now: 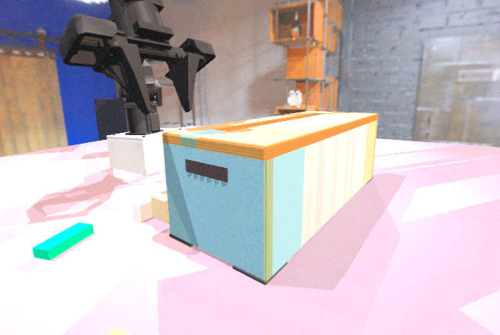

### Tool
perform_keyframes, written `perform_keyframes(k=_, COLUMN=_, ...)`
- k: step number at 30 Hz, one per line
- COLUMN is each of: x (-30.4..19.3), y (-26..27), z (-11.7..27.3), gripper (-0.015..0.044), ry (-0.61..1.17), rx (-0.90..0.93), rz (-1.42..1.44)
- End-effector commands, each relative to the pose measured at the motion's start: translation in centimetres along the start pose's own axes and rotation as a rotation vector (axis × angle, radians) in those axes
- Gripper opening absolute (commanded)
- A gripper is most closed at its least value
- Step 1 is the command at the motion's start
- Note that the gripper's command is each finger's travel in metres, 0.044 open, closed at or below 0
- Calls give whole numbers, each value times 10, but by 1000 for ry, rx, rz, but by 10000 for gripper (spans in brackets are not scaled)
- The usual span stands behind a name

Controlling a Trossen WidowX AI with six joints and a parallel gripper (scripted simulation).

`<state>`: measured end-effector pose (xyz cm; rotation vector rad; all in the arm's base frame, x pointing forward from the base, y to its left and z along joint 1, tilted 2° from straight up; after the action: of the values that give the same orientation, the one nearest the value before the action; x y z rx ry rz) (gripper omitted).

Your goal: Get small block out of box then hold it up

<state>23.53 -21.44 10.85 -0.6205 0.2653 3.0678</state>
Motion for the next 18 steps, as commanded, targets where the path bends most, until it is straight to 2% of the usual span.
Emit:
perform_keyframes(k=1, x=29, y=-13, z=-48, gripper=285, ry=-19, rx=-23, rz=-14)
perform_keyframes(k=4, x=42, y=-20, z=-66, gripper=285, ry=-20, rx=-24, rz=-19)
perform_keyframes(k=18, x=46, y=-20, z=-79, gripper=285, ry=-20, rx=-24, rz=-19)
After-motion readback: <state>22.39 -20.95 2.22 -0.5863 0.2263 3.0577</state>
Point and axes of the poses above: the point midway between the two fingers, 35 mm back from their tips, its own z axis back along the fingers, its own y axis across the jaws, x = y × z, the point moved 1 cm from there along z, back along the fingers, and after that the axes turned 15 degrees about z, right-handed, at the moved point
